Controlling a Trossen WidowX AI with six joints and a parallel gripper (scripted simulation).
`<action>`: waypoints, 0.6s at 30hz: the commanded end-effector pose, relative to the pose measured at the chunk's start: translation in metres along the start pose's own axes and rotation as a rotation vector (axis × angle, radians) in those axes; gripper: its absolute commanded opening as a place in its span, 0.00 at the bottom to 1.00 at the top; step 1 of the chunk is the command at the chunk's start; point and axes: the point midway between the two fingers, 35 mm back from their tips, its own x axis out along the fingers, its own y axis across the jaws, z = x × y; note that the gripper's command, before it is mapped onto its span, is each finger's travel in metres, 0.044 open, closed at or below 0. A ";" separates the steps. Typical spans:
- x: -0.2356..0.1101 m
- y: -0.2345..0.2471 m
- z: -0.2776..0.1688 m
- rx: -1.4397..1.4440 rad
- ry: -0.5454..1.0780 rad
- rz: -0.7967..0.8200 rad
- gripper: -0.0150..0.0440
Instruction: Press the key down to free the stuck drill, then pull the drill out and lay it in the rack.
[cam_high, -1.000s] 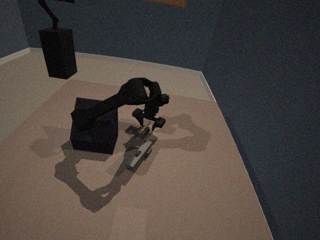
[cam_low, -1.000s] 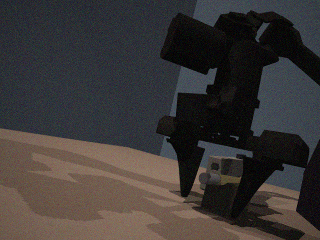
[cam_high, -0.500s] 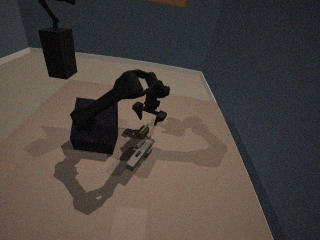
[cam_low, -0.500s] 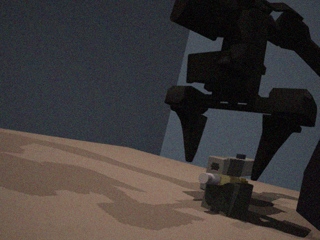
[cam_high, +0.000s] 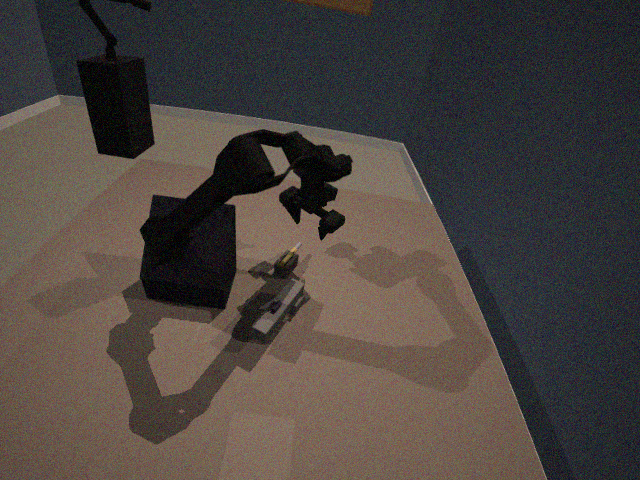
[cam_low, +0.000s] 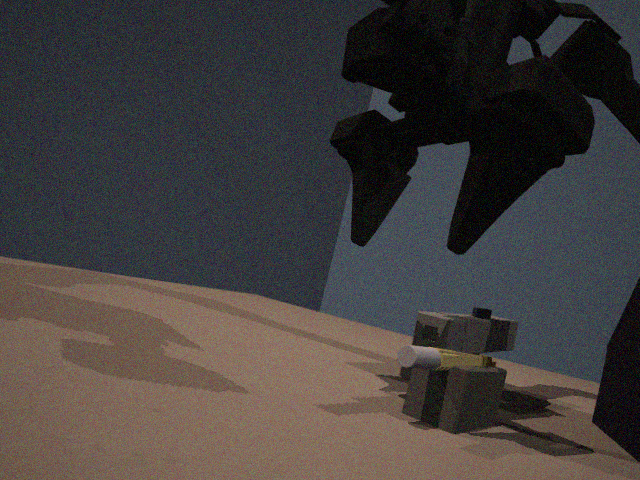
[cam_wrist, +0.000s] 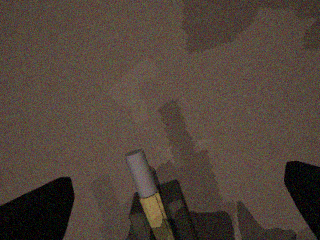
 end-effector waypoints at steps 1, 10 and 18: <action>-0.027 -0.026 0.020 0.240 -0.143 0.013 1.00; -0.102 -0.087 0.053 0.766 -0.477 0.101 1.00; -0.180 -0.147 0.058 1.165 -0.779 0.258 1.00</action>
